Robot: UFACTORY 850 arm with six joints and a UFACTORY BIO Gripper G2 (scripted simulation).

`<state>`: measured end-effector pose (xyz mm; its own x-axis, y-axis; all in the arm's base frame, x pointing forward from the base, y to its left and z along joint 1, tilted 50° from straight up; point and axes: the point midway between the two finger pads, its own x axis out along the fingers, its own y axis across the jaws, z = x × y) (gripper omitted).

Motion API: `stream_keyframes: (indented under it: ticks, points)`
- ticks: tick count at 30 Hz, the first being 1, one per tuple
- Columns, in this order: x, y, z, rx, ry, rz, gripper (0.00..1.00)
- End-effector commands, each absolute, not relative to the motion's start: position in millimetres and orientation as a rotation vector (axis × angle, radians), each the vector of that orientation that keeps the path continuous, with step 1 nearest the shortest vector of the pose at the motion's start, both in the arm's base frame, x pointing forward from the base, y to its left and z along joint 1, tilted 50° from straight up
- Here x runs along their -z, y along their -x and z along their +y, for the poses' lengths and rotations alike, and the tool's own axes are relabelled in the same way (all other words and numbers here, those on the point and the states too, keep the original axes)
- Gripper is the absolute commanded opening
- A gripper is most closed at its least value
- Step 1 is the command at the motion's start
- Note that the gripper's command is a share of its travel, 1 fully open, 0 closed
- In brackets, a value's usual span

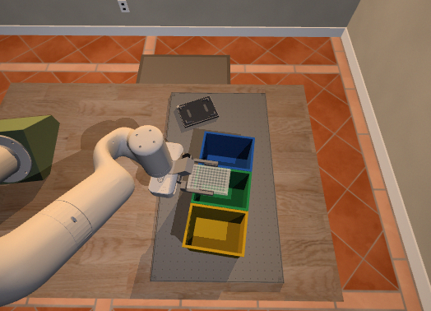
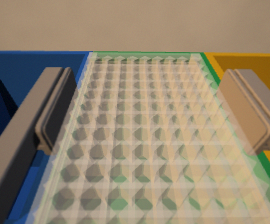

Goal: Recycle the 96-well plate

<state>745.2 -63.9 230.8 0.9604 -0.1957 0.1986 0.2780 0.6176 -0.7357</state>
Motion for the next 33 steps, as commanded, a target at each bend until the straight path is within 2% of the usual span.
stream_keyframes:
  ticks: [1,33]
  points:
    - [-240,-746,-71,0.272,0.863,-0.103,0.00]
    - [-310,-748,-133,0.272,0.863,-0.103,0.00]
